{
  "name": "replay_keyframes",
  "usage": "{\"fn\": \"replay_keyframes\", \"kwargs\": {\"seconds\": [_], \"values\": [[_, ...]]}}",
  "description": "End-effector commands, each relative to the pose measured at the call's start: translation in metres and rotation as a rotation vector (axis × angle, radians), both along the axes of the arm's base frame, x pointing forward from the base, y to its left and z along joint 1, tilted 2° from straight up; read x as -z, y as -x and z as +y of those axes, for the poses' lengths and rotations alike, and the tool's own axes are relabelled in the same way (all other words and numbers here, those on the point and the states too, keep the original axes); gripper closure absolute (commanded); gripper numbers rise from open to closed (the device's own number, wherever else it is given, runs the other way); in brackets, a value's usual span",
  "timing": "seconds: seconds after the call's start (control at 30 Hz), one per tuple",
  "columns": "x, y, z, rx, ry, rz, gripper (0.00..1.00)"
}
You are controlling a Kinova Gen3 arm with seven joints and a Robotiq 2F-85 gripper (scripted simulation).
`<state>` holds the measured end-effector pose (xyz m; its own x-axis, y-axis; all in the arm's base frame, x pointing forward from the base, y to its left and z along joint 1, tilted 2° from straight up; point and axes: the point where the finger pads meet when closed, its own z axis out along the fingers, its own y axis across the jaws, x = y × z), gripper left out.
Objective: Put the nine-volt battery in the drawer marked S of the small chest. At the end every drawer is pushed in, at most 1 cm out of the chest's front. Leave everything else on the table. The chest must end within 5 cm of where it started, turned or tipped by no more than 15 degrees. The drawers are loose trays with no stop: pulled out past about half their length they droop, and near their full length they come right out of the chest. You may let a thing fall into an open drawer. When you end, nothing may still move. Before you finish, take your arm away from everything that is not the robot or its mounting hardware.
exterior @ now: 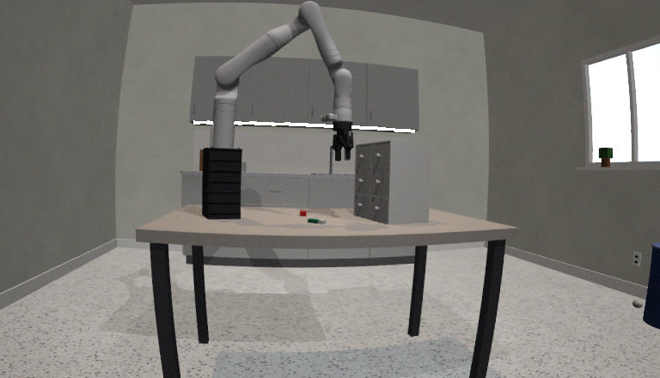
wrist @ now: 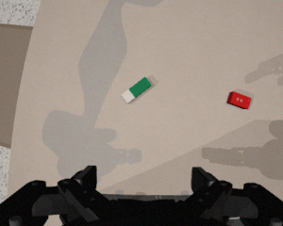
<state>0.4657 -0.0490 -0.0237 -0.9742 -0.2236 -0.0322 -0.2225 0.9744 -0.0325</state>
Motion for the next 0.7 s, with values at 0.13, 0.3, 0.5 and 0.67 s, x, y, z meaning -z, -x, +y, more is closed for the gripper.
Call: {"fn": "replay_keyframes", "kwargs": {"seconds": [0.13, 0.3, 0.5, 0.67], "values": [[0.001, -0.0003, -0.0009, 0.002, -0.005, -0.02, 0.0], [0.0033, -0.0023, -0.0006, 0.0, -0.013, -0.056, 0.0], [0.0058, -0.0053, 0.0004, -0.001, -0.027, -0.115, 0.0], [0.0089, -0.0073, 0.0004, -0.003, -0.034, -0.148, 0.0]]}}
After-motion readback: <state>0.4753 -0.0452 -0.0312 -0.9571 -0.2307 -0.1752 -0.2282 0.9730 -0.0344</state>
